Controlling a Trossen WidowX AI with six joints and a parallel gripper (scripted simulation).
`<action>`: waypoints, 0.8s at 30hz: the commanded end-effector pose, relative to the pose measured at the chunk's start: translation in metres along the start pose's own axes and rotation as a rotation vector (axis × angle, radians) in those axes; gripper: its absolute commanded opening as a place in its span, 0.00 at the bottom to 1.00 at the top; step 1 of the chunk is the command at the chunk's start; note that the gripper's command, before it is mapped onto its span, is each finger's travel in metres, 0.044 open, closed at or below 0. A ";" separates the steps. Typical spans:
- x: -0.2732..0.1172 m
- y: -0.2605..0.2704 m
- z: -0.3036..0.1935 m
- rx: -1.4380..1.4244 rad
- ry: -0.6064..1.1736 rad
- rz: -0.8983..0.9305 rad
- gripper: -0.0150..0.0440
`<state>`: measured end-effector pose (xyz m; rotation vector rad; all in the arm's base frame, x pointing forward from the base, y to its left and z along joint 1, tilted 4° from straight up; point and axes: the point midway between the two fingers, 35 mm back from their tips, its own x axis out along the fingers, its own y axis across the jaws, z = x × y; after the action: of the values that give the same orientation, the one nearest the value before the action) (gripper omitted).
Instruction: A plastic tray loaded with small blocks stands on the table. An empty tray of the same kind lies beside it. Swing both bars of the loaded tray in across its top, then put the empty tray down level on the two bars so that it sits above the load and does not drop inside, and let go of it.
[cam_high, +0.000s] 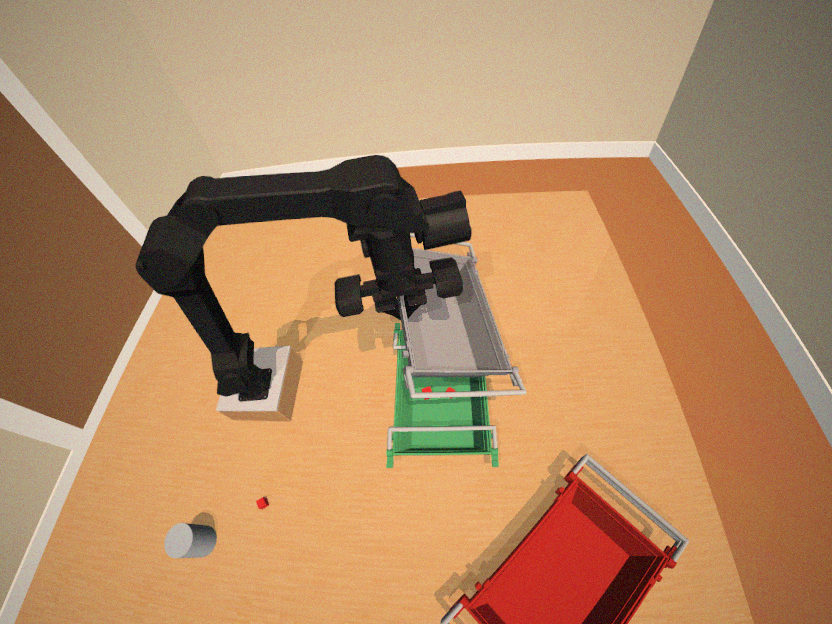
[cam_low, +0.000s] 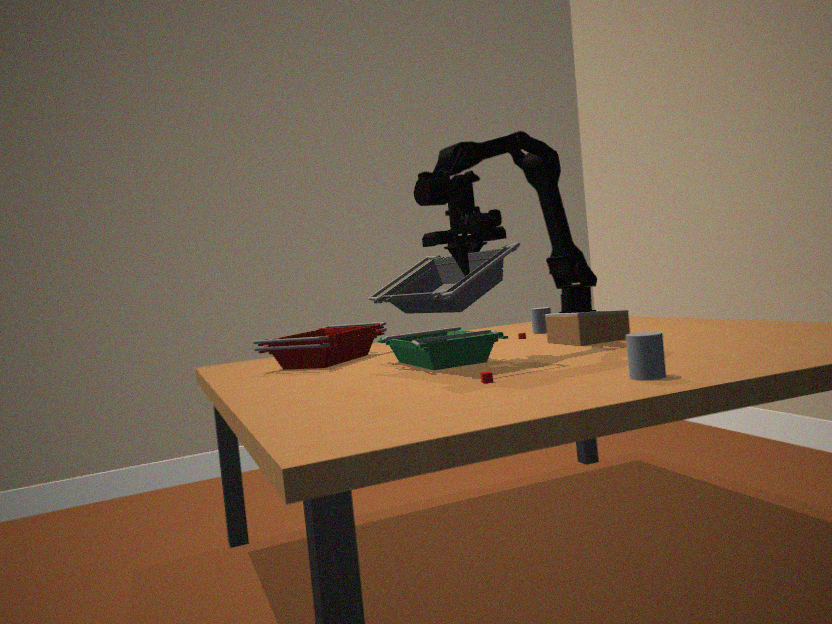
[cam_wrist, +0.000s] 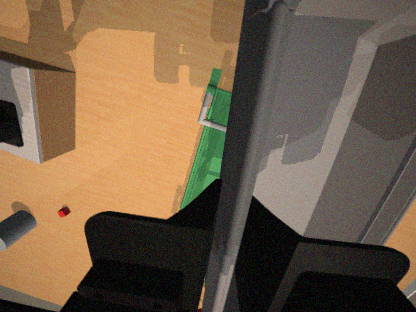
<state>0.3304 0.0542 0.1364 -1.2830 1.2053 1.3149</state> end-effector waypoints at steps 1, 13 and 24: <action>-0.002 -0.002 -0.018 0.040 0.005 -0.013 0.25; 0.000 0.001 -0.067 0.169 0.009 -0.008 0.25; 0.000 0.002 -0.074 0.186 0.009 -0.007 0.25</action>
<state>0.3341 -0.0179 0.1359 -1.1504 1.3057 1.1722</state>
